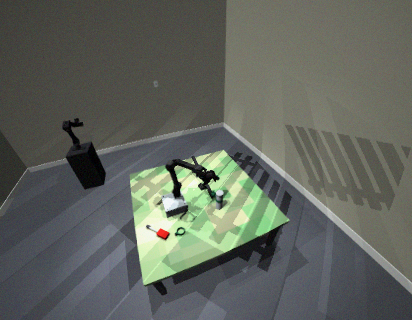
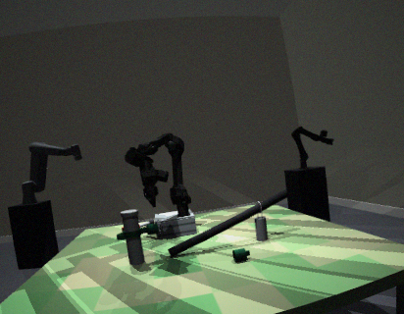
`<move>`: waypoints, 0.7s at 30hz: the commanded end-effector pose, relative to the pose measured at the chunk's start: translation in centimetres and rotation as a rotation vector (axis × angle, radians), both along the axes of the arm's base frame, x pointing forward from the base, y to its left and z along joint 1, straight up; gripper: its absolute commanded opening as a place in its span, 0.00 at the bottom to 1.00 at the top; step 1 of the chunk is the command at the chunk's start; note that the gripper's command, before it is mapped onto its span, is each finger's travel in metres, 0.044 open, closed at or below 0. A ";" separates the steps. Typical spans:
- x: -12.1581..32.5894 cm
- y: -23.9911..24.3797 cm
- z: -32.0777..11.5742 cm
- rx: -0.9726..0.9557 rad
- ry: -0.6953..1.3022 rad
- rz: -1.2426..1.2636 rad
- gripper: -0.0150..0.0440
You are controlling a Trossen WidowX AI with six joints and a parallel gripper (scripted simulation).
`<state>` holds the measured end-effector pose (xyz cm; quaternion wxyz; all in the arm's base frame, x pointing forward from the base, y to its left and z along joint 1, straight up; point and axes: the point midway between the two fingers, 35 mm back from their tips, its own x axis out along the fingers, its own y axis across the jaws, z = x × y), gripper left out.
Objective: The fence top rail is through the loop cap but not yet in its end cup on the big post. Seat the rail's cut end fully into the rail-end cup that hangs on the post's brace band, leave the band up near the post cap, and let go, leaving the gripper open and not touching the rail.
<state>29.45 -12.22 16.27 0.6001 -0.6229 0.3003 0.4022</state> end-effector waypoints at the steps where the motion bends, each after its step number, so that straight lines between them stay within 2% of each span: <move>1: -0.6 -1.5 -0.5 -0.064 -0.021 0.148 1.00; 8: -0.6 -1.6 -0.7 -0.064 -0.021 0.148 1.00; 16: -0.5 -1.7 -6.8 -0.064 -0.020 0.148 1.00; 21: -0.5 -1.7 -7.1 -0.064 -0.020 0.148 1.00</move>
